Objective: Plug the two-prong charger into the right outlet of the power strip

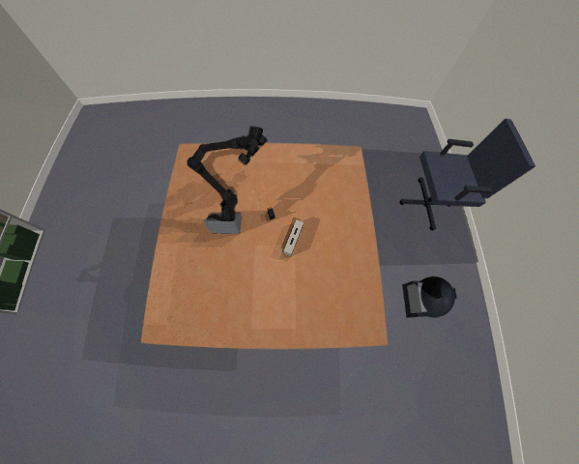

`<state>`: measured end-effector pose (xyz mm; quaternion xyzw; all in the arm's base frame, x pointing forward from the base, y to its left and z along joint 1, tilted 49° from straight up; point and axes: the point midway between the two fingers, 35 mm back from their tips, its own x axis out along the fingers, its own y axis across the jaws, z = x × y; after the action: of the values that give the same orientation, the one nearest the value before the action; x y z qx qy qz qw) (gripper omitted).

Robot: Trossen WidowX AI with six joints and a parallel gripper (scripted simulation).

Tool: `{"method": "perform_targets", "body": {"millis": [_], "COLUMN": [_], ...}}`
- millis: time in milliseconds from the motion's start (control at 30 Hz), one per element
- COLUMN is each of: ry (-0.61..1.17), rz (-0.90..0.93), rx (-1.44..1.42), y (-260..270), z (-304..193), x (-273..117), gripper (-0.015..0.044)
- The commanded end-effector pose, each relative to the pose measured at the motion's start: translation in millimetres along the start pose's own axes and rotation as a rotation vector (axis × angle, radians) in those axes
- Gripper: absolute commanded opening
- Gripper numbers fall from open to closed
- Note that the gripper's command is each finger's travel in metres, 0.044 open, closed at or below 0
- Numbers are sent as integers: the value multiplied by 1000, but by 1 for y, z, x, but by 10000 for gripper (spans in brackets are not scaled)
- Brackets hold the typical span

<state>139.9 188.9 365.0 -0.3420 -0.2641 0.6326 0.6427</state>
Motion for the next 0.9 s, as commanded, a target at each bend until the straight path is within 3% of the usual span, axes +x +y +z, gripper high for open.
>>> {"method": "perform_targets", "body": {"millis": [0,867], "ry": [81,469], "rz": [-2,63], "rx": [42,239], "y": [2,53], "z": [-36,-205], "x": [0,-43], "gripper": [440,440]}}
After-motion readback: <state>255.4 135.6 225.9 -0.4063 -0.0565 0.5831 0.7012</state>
